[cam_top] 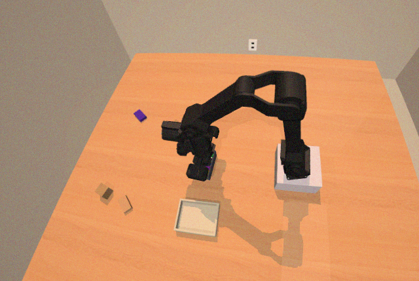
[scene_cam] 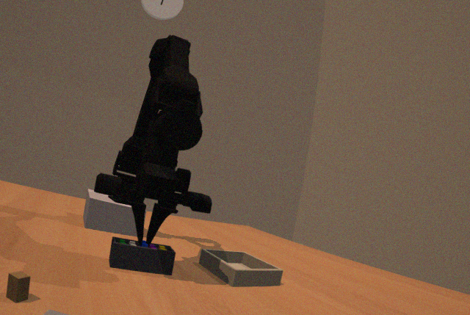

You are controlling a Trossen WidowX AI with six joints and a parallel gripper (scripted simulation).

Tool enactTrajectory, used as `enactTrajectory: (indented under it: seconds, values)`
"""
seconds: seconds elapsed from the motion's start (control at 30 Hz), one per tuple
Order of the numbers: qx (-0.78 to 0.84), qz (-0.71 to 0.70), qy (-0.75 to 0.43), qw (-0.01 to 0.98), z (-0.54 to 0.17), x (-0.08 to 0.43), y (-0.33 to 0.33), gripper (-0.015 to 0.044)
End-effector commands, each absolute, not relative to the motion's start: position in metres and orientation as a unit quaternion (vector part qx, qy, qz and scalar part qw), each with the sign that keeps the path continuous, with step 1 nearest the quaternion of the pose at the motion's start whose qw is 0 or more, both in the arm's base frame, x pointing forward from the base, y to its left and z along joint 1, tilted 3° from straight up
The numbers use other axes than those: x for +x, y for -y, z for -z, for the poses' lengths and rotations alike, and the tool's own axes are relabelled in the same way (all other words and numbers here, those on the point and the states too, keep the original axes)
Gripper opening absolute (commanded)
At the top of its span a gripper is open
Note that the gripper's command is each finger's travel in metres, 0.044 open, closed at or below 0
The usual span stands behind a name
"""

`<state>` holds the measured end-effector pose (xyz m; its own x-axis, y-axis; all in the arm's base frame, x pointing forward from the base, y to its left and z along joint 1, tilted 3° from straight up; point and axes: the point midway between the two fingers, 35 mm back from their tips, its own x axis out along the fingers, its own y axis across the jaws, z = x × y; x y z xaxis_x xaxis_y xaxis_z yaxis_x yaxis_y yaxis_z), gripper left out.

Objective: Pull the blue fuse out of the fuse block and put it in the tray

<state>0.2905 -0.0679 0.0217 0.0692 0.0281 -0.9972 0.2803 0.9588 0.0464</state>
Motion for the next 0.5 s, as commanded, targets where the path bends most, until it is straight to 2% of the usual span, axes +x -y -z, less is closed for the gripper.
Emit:
enactTrajectory:
  seconds: [0.0, 0.47]
  values:
    - [0.114, 0.088, -0.675, 0.724, -0.0254, 0.2912, 0.0684, 0.0000]
    - [0.114, 0.089, -0.675, 0.724, -0.0323, 0.2910, 0.0687, 0.0000]
